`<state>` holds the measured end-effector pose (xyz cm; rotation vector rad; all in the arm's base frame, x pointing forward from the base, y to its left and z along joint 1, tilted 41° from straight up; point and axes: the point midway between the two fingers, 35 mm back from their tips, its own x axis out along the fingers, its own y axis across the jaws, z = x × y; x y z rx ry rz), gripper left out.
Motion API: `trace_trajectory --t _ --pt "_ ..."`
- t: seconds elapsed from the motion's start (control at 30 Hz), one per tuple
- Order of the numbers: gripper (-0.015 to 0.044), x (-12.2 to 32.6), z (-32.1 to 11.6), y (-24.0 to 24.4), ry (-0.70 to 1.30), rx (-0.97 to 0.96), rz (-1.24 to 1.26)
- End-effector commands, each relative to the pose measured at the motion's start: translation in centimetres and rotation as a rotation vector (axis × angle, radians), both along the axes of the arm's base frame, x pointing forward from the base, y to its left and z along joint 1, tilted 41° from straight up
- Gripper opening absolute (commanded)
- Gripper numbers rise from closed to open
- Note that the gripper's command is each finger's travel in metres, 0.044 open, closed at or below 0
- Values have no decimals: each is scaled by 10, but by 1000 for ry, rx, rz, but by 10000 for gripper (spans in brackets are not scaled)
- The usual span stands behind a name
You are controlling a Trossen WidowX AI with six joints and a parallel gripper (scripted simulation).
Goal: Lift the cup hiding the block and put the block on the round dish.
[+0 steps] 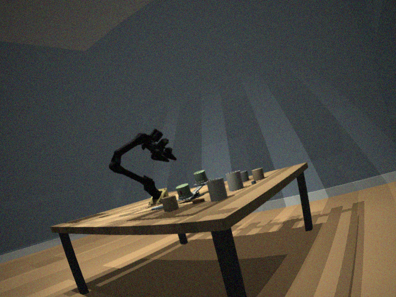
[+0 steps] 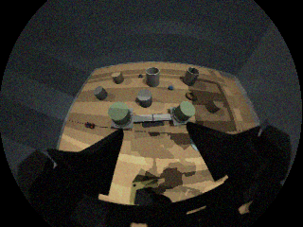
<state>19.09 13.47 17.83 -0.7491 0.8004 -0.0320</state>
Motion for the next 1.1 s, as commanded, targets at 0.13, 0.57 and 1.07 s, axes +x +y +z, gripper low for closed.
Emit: trace_trajectory --t 0.13,0.57,1.07 --pt "440 8 -1 -5 2 2 -75" --pt "440 50 6 -24 -43 159 -476" --pt "440 93 5 -58 -119 289 -881"
